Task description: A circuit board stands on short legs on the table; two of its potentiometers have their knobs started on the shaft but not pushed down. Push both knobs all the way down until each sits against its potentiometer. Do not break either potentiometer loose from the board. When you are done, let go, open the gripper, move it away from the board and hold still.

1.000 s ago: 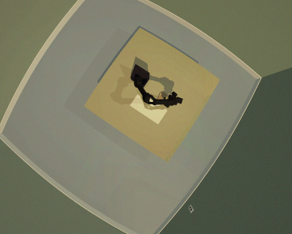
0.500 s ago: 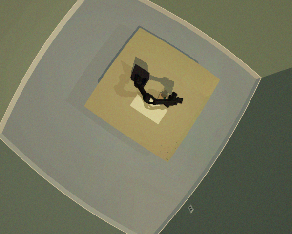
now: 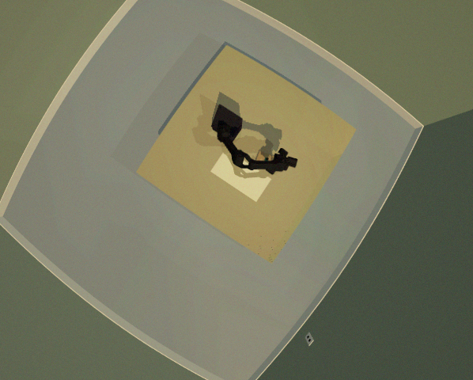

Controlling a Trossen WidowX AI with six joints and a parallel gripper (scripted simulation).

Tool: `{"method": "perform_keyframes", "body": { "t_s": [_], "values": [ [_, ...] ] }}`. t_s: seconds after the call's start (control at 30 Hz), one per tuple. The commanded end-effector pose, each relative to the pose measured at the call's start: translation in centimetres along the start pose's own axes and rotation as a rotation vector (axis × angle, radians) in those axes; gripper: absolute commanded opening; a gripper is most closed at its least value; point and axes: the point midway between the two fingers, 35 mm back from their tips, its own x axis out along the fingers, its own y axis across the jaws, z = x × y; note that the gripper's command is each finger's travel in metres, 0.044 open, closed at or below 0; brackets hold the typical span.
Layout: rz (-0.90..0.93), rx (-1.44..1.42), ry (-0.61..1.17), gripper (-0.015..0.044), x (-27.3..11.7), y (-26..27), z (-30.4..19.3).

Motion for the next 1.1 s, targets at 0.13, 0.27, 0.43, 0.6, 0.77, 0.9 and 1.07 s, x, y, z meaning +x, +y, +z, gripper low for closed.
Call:
{"method": "perform_keyframes", "body": {
  "t_s": [0.13,0.27,0.43,0.6,0.77,0.9,1.07],
  "values": [
    [0.000,0.000,0.002,0.0157,0.1,0.0,0.0],
    [0.001,0.000,0.002,0.0263,-0.1,0.1,-0.6],
    [0.009,0.000,0.003,0.0394,-1.7,0.5,-5.6],
    [0.011,0.000,0.005,0.0440,-2.5,0.6,-11.3],
    [0.008,0.002,0.008,0.0440,-2.4,0.1,-17.2],
    [0.006,0.002,0.009,0.0440,-2.1,-0.1,-19.1],
    [0.006,0.002,0.009,0.0440,-2.1,-0.1,-19.1]
  ]
}}
